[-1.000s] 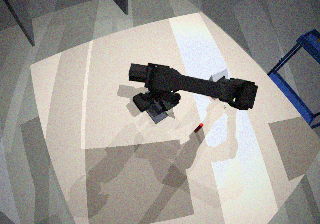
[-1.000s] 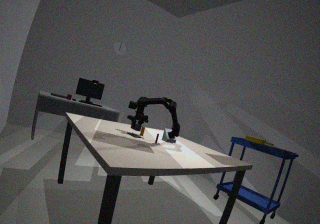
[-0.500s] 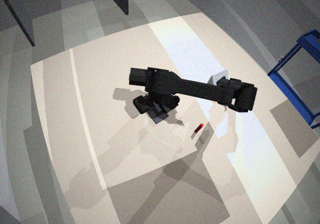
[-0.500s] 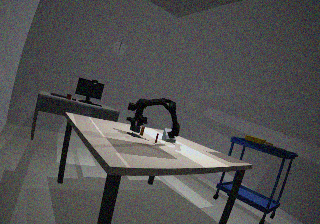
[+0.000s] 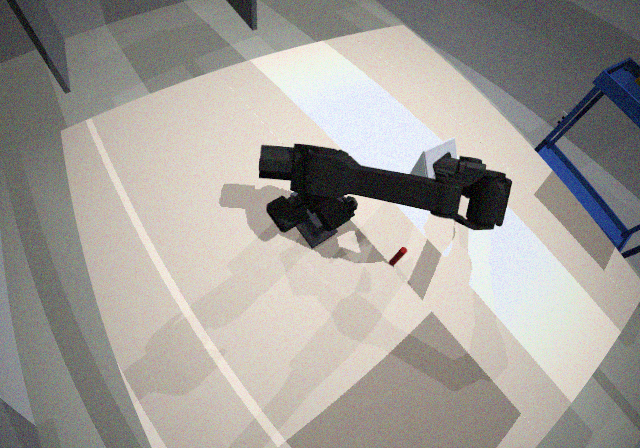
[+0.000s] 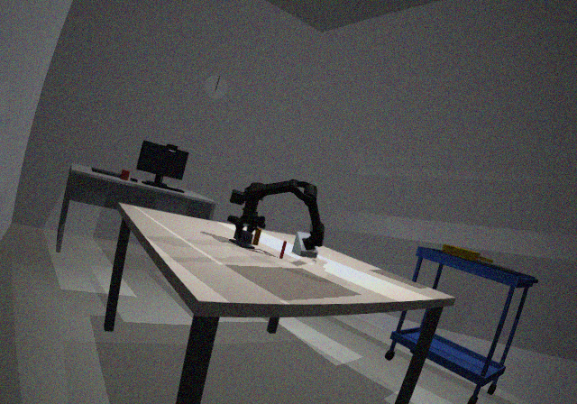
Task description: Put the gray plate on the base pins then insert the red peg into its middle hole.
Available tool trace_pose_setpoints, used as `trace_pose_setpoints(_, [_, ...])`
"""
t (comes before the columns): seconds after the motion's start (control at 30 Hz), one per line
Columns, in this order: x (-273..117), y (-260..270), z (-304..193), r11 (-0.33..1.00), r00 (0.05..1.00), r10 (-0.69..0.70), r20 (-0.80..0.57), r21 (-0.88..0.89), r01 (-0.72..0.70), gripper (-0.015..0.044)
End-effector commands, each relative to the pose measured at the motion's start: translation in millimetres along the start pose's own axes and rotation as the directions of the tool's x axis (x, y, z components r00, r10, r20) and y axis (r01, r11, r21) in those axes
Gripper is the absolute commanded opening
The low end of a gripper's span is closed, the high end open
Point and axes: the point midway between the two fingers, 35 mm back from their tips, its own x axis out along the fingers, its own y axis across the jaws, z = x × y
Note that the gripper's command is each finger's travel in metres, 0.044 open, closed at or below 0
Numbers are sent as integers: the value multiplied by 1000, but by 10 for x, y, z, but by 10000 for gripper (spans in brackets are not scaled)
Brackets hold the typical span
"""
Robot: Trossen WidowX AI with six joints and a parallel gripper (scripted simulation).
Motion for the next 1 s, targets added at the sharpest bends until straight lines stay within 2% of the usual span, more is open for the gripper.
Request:
trace_pose_setpoints(0.0, [-9, -2, -1, 1000, 1000, -1, 0, 0, 1, 0])
trace_pose_setpoints(0.13, [-9, -2, -1, 1000, 1000, -1, 0, 0, 1, 0])
trace_pose_setpoints(0.7, [-9, -2, -1, 1000, 1000, -1, 0, 0, 1, 440])
trace_pose_setpoints(0.87, [-28, -6, -3, 1000, 1000, -1, -1, 0, 1, 440])
trace_pose_setpoints(0.97, [-318, -45, -32, 1000, 1000, 0, -4, 3, 0, 440])
